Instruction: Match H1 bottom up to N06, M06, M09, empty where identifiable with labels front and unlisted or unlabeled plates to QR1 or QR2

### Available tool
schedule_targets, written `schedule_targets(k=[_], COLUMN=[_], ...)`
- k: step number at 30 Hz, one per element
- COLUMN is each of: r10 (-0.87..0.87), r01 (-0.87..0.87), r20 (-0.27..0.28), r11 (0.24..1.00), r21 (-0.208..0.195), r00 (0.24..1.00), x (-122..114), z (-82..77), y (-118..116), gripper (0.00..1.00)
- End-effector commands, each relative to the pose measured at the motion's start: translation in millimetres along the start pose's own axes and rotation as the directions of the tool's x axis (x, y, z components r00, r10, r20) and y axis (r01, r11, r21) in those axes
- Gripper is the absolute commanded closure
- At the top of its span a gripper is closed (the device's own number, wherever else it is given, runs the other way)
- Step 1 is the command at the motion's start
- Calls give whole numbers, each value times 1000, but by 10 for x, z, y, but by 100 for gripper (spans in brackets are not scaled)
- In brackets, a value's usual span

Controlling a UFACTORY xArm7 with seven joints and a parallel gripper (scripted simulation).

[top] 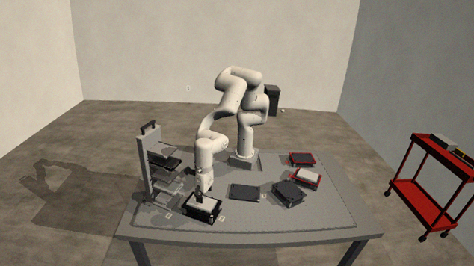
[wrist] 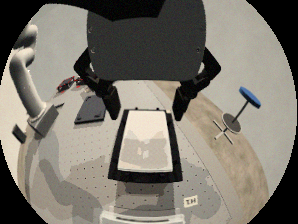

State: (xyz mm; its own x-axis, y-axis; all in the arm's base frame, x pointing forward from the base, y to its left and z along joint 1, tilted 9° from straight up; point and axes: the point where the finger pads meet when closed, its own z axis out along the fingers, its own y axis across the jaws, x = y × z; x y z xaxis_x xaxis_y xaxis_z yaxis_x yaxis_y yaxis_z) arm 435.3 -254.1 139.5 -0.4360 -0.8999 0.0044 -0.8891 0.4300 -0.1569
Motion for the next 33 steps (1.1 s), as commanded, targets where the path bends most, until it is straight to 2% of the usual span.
schedule_targets(k=[1,15,33], r10=[0,0,0], r01=[0,0,0], r20=[1,0,0], r11=[1000,1000,1000], r21=[3,3,3], r00=[1000,1000,1000], x=[0,0,0], z=[56,256,283], y=[-13,-14,-14], gripper=[0,0,0])
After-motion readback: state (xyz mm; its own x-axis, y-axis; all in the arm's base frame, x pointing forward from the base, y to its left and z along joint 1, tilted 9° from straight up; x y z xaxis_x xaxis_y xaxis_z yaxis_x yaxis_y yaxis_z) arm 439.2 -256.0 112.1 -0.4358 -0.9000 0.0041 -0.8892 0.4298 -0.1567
